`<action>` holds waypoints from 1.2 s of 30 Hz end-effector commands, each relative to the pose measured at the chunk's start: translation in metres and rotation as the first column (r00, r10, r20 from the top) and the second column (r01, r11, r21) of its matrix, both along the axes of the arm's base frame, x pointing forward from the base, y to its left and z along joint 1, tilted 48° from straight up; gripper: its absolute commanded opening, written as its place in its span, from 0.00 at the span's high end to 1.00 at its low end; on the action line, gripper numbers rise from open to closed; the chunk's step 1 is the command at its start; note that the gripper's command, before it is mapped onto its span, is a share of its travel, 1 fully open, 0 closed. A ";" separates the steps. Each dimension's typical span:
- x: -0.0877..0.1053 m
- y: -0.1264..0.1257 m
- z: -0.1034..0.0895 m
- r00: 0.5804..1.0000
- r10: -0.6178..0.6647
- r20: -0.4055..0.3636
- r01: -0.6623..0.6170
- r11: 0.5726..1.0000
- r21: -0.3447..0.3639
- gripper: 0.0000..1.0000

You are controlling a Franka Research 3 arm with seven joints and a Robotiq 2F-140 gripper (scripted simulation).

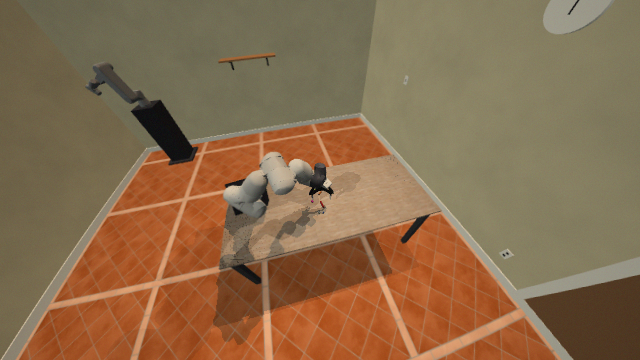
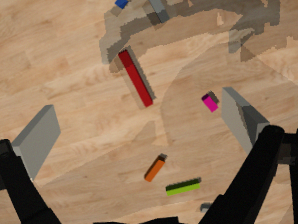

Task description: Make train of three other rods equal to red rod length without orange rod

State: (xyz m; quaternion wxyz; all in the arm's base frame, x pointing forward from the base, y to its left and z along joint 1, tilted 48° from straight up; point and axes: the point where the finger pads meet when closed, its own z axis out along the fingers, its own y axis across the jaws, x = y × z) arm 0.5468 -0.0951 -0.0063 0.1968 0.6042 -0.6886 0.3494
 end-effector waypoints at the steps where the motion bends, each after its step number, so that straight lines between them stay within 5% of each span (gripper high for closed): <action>1: -0.002 -0.006 0.007 0.986 0.102 -0.129 -0.106 0.994 -0.020 0.00; 15: -0.003 -0.021 0.024 0.937 0.224 -0.267 -0.239 0.971 -0.025 0.00; 36: -0.008 -0.048 0.055 0.765 0.407 -0.499 -0.464 0.886 0.010 0.00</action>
